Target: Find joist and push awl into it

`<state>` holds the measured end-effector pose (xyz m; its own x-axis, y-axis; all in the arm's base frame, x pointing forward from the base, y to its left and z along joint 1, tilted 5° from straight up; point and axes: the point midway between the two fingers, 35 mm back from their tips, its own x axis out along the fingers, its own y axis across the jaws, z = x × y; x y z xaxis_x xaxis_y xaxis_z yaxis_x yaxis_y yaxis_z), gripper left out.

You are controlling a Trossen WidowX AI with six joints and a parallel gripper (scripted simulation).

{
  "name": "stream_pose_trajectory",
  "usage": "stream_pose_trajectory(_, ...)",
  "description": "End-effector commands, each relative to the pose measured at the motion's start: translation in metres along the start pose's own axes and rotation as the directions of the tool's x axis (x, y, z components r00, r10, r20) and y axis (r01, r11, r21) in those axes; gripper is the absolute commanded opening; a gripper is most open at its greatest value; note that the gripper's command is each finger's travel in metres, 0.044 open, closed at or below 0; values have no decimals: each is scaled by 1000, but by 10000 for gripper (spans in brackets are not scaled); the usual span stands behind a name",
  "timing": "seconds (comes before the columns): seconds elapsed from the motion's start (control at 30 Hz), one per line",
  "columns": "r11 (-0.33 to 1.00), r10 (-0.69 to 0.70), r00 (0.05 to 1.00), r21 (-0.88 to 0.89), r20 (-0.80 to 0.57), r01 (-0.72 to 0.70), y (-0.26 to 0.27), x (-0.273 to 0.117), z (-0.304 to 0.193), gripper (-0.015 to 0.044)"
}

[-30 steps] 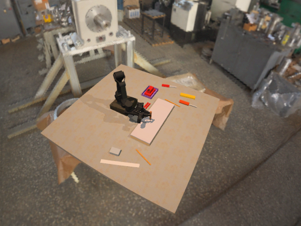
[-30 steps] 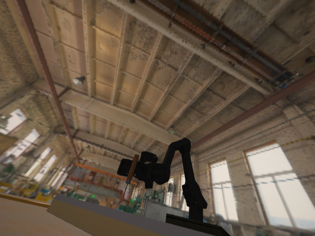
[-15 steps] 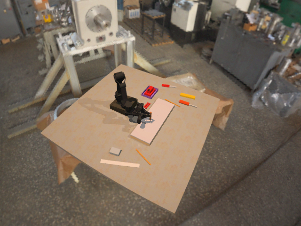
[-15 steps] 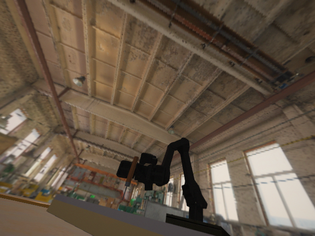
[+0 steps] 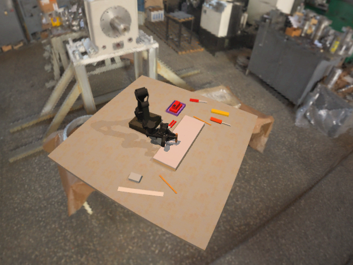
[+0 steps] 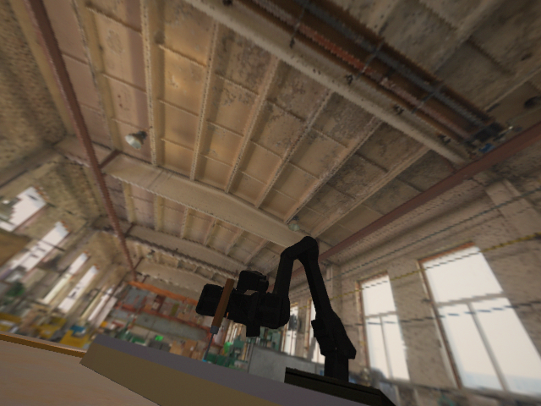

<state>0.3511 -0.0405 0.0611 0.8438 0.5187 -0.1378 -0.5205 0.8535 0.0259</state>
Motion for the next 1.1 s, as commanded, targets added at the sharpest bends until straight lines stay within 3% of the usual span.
stream_pose_trajectory(0.0,1000,5,1000,0,-1,-5,2,0,-9,0)
stream_pose_trajectory(1.07,1000,5,1000,0,-1,-5,2,0,-16,0)
